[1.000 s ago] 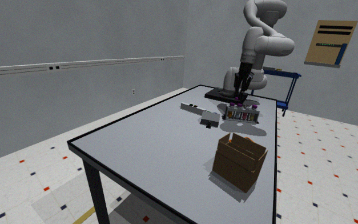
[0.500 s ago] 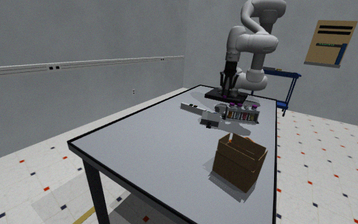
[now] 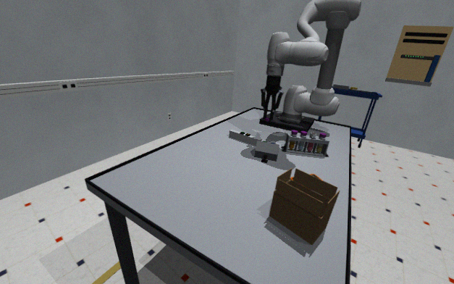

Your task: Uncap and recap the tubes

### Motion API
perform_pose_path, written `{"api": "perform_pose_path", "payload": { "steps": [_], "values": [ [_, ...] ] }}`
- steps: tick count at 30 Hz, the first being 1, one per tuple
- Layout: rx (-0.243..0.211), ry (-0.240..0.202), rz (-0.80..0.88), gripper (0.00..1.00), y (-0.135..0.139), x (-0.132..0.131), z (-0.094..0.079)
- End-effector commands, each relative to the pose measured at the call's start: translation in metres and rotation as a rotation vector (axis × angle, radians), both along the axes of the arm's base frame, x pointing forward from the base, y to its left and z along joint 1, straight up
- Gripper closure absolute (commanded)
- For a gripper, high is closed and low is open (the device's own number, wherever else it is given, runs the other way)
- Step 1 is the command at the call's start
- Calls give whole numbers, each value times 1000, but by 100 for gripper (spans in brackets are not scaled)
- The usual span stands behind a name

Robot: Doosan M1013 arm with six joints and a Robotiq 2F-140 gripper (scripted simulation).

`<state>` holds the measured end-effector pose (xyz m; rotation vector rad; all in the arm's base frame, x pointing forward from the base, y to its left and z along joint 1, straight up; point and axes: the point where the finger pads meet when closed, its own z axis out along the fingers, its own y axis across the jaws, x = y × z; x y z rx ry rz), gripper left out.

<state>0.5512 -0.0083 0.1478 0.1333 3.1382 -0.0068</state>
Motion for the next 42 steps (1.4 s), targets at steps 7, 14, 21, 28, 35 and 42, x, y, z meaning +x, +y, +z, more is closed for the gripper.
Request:
{"api": "perform_pose_path", "payload": {
  "steps": [7,14,21,28,35,42],
  "values": [
    [2,-1,1,70,-80,16,1],
    [2,-1,1,70,-81,16,1],
    [2,-1,1,70,-81,16,-29],
    [2,-1,1,70,-81,16,-54],
    [2,-1,1,70,-81,16,-89],
    [2,-1,1,70,-82,16,-119]
  ]
}}
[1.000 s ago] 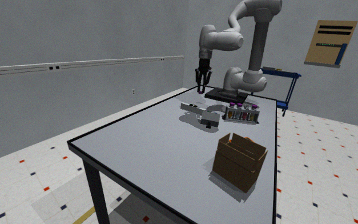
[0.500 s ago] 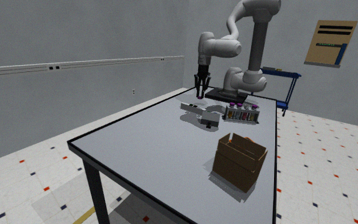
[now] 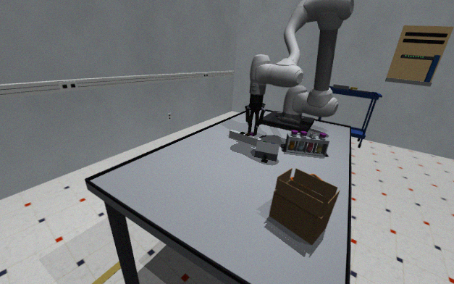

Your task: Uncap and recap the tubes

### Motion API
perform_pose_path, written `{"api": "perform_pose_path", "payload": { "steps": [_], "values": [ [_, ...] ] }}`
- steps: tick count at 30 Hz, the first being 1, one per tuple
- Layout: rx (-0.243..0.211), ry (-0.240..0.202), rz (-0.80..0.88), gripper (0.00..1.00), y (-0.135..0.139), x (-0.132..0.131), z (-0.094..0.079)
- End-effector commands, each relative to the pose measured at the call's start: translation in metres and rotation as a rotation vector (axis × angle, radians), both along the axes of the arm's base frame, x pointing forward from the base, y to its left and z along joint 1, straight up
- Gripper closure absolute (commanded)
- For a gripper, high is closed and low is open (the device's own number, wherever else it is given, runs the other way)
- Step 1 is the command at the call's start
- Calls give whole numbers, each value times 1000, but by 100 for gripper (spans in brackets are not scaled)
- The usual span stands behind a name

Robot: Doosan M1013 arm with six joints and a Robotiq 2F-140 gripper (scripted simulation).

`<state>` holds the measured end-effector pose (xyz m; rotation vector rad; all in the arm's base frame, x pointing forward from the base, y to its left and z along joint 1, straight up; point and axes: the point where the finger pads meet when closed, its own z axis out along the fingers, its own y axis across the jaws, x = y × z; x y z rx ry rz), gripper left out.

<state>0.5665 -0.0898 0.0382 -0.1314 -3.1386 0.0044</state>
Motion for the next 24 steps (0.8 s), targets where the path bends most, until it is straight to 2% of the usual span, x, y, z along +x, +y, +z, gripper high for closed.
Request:
{"api": "perform_pose_path", "payload": {
  "steps": [1,3,24],
  "values": [
    [0,-2,0,70,0,1,-10],
    [0,-2,0,70,0,1,-18],
    [0,-2,0,70,0,1,-22]
  ]
}}
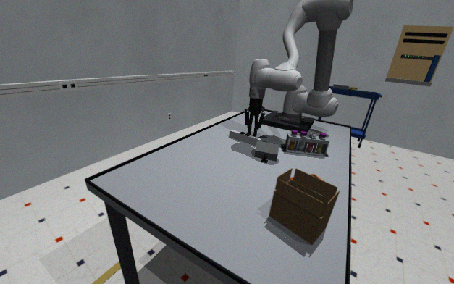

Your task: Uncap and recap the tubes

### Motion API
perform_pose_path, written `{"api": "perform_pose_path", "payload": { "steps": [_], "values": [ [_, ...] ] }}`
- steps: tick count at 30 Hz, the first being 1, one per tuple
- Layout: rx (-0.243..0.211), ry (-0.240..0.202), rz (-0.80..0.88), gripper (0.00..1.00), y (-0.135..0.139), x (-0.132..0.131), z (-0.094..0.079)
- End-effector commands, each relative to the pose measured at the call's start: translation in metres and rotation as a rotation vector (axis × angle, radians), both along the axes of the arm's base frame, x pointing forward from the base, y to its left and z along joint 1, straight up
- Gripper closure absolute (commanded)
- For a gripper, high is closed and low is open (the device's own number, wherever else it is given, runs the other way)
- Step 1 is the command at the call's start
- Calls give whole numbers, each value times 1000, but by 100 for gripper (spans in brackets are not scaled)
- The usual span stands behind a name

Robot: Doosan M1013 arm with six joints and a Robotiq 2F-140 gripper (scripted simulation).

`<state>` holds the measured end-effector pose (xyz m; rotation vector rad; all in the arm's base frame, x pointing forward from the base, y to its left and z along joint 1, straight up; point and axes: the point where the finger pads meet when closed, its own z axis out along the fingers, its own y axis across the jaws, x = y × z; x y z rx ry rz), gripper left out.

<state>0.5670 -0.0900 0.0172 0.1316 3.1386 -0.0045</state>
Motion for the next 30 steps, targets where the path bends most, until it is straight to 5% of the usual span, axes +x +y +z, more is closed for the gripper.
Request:
{"api": "perform_pose_path", "payload": {
  "steps": [1,30],
  "values": [
    [0,-1,0,70,0,0,-1],
    [0,-1,0,64,0,0,-7]
  ]
}}
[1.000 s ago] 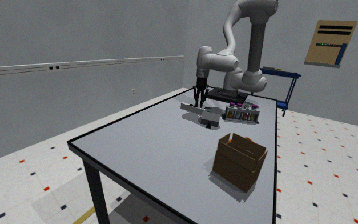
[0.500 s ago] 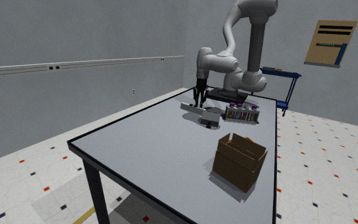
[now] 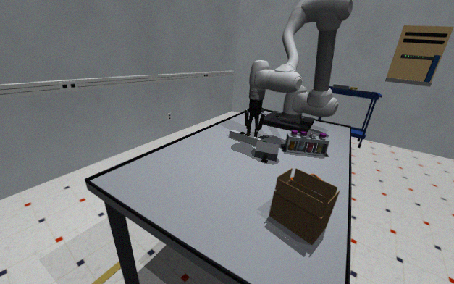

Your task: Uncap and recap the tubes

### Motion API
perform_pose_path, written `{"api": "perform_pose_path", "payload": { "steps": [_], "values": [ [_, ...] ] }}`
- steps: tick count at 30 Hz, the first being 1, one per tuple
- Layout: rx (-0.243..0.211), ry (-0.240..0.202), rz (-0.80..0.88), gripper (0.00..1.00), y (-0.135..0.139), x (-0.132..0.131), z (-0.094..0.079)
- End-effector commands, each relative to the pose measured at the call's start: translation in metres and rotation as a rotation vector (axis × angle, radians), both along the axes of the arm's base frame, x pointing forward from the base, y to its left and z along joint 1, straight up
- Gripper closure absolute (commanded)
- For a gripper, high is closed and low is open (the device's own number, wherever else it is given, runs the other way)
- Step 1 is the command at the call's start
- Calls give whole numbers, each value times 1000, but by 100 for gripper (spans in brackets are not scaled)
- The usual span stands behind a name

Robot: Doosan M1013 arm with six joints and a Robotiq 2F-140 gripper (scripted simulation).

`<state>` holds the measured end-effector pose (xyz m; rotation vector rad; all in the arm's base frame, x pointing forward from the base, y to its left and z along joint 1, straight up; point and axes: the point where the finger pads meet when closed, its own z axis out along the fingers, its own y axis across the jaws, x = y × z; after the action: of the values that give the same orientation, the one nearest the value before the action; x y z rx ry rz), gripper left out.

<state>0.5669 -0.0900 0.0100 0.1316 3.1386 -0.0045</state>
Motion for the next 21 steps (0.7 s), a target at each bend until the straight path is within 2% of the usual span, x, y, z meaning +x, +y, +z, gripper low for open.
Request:
{"api": "perform_pose_path", "payload": {
  "steps": [1,3,13,15,21],
  "values": [
    [0,-1,0,64,0,1,1],
    [0,-1,0,64,0,1,1],
    [0,-1,0,64,0,0,51],
    [0,-1,0,64,0,0,51],
    [0,-1,0,64,0,0,81]
  ]
}}
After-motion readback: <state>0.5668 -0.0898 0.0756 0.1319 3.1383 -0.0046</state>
